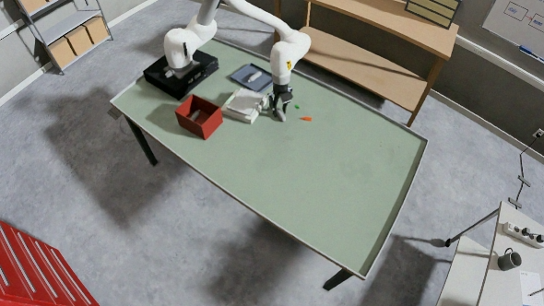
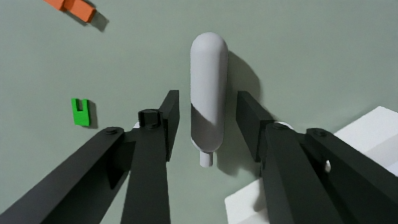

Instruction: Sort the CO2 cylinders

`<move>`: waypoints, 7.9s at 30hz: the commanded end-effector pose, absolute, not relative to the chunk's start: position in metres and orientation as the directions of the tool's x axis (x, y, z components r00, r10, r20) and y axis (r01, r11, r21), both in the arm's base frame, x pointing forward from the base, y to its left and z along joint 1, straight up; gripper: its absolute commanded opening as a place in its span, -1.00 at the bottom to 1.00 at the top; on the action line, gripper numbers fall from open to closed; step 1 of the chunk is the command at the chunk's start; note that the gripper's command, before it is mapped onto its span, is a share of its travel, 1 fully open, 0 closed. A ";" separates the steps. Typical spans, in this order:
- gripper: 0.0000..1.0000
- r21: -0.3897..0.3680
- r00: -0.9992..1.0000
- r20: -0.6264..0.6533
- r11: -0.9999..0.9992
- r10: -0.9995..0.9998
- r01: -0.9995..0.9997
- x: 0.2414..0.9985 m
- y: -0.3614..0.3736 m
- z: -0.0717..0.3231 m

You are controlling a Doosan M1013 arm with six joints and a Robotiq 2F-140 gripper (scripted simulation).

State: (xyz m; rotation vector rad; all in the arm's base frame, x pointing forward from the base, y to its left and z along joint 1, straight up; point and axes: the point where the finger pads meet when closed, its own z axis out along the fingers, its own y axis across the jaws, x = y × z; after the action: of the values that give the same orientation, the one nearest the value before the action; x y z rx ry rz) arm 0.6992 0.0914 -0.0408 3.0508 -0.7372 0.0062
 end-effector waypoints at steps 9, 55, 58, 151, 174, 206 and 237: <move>-0.20 0.001 0.890 0.006 -0.890 -0.457 -0.457 0.700 0.092 -0.048; -0.80 0.001 0.890 0.006 -0.890 -0.457 -0.457 0.699 0.092 0.122; -0.80 0.001 0.890 0.006 -0.890 -0.457 -0.457 0.699 0.092 0.122; -0.20 -0.004 0.195 0.004 -0.195 -0.981 -0.981 0.526 0.020 0.015; -0.20 -0.004 0.195 0.004 -0.195 -0.981 -0.981 0.526 0.020 0.016; -0.20 -0.004 0.194 0.004 -0.194 -0.981 -0.981 0.526 0.020 0.121; -0.20 0.003 -0.968 -0.009 0.968 -0.250 -0.250 0.427 0.000 0.199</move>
State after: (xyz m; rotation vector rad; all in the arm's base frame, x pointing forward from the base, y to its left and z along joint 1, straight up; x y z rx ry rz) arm 0.4285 0.0008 0.1967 0.7428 -3.0815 -0.0647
